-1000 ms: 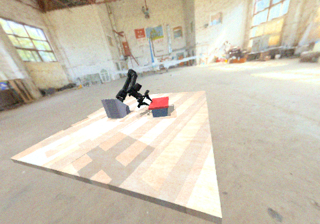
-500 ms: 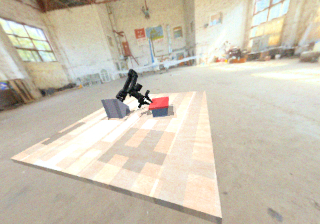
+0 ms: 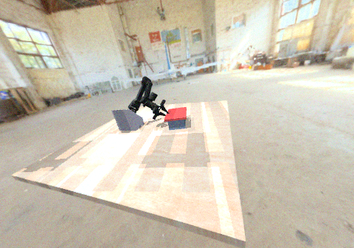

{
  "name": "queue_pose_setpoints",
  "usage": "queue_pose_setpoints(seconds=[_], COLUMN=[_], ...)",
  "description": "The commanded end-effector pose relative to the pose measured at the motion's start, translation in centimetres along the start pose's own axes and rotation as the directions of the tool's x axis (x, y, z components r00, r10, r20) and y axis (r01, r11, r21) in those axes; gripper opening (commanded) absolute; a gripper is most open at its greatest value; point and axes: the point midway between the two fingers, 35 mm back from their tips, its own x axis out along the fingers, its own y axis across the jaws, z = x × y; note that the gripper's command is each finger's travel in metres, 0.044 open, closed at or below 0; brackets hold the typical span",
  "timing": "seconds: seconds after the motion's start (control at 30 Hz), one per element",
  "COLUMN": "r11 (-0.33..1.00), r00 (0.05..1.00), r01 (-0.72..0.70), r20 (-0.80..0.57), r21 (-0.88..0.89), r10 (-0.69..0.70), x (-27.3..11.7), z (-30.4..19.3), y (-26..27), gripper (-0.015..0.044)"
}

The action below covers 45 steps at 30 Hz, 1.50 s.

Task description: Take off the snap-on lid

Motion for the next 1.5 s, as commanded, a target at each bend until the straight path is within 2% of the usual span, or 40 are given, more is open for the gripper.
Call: queue_pose_setpoints(seconds=[0.0, 1.47], r11=[1.000, 1.000], r00=[1.000, 1.000], r01=[0.000, 0.000], r20=[-0.001, -0.001], r21=[-0.002, -0.002], r10=[0.000, 0.000], x=[-0.08, -0.75], z=[0.01, 0.01], y=[0.11, 0.71], gripper=[0.0000, 0.0000])
